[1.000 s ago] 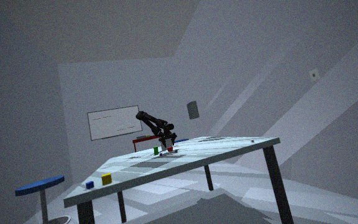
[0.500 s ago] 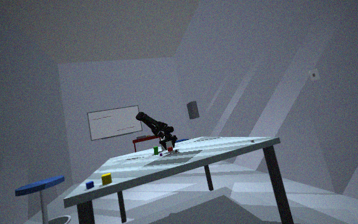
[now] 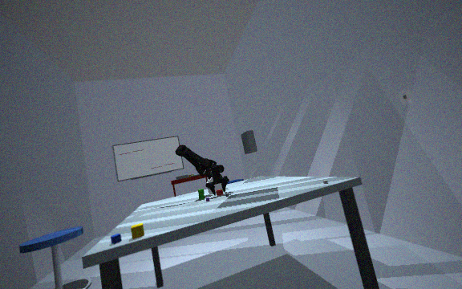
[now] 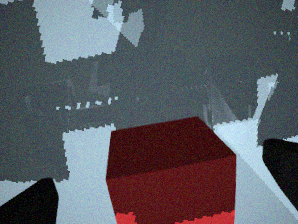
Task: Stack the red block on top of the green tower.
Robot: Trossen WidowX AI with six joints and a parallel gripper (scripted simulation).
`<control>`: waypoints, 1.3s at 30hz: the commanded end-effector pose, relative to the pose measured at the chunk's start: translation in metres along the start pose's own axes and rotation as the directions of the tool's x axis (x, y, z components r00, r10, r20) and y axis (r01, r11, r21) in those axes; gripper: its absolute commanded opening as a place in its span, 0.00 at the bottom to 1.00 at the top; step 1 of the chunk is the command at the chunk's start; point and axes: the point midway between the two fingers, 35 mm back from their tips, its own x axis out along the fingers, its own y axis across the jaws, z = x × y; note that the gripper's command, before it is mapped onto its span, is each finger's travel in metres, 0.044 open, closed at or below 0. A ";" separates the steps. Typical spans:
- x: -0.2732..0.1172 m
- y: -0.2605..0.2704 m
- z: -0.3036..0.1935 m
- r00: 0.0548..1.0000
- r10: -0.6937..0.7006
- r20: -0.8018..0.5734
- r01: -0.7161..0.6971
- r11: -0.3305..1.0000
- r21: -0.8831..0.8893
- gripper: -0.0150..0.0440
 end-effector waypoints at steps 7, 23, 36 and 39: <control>0.000 0.000 0.000 1.000 -0.003 -0.002 0.003 1.000 -0.005 0.91; 0.000 0.000 0.000 1.000 -0.003 -0.002 0.003 1.000 -0.005 0.43; -0.046 0.001 0.001 1.000 0.000 0.001 0.000 1.000 -0.005 0.25; -0.060 0.001 0.001 1.000 0.001 0.001 -0.001 1.000 -0.005 0.25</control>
